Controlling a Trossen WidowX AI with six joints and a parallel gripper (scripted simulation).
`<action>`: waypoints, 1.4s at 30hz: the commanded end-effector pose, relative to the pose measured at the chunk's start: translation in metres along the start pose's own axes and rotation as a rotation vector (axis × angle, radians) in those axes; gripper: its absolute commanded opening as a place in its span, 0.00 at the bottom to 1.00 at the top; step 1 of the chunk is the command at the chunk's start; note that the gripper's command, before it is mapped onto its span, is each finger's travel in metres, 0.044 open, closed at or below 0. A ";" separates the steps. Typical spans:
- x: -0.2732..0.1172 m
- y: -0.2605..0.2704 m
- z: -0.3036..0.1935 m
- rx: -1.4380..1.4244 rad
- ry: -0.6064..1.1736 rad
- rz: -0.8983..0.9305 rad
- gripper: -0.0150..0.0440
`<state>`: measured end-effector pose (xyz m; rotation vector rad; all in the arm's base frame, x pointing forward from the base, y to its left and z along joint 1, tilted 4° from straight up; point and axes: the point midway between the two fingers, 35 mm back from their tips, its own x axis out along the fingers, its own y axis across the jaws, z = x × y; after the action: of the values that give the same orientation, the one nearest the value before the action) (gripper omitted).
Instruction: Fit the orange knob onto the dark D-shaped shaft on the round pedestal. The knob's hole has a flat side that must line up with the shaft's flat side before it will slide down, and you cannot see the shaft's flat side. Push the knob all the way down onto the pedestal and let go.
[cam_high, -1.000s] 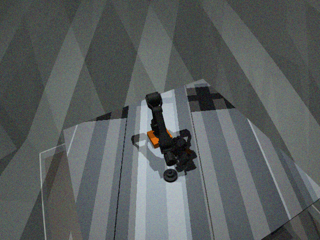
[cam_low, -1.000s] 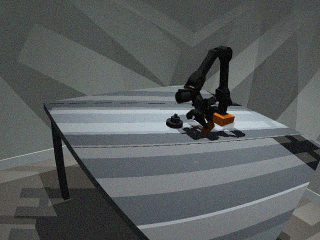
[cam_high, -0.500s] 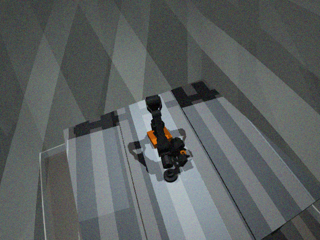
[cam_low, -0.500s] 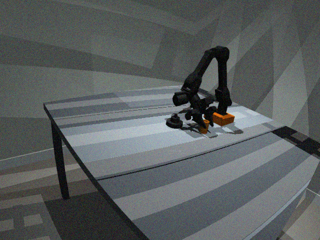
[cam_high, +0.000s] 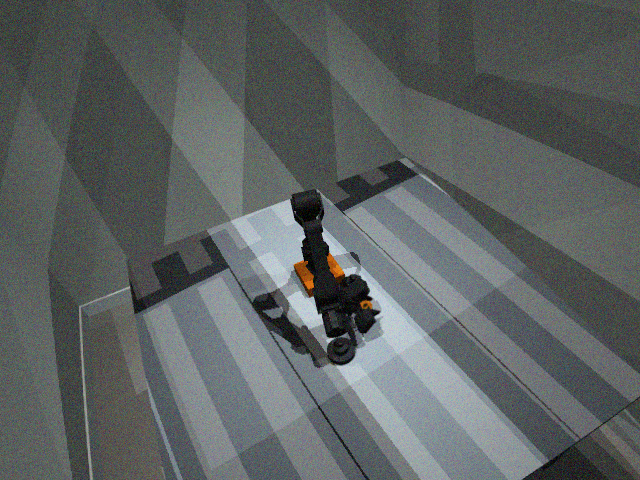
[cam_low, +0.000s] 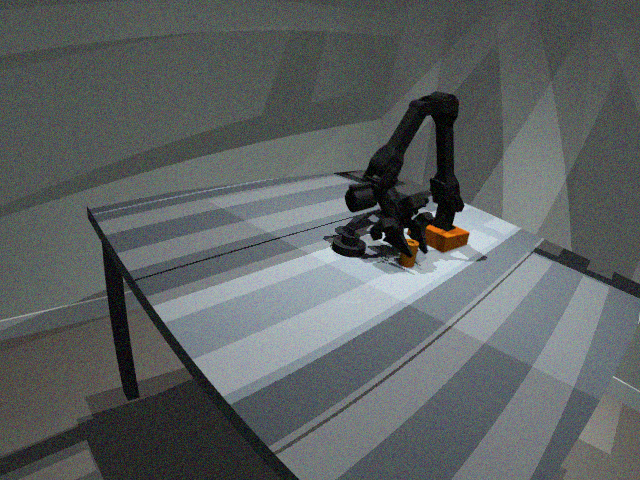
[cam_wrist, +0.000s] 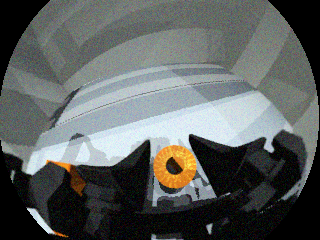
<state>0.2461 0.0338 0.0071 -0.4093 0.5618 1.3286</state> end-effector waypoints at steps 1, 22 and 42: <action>0.000 0.000 0.000 0.000 0.000 0.000 0.69; -0.033 -0.003 0.046 0.002 0.003 0.000 1.00; -0.062 0.000 0.079 0.000 0.941 0.001 1.00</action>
<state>0.2441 0.0354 0.0929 -0.9083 1.2516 1.2082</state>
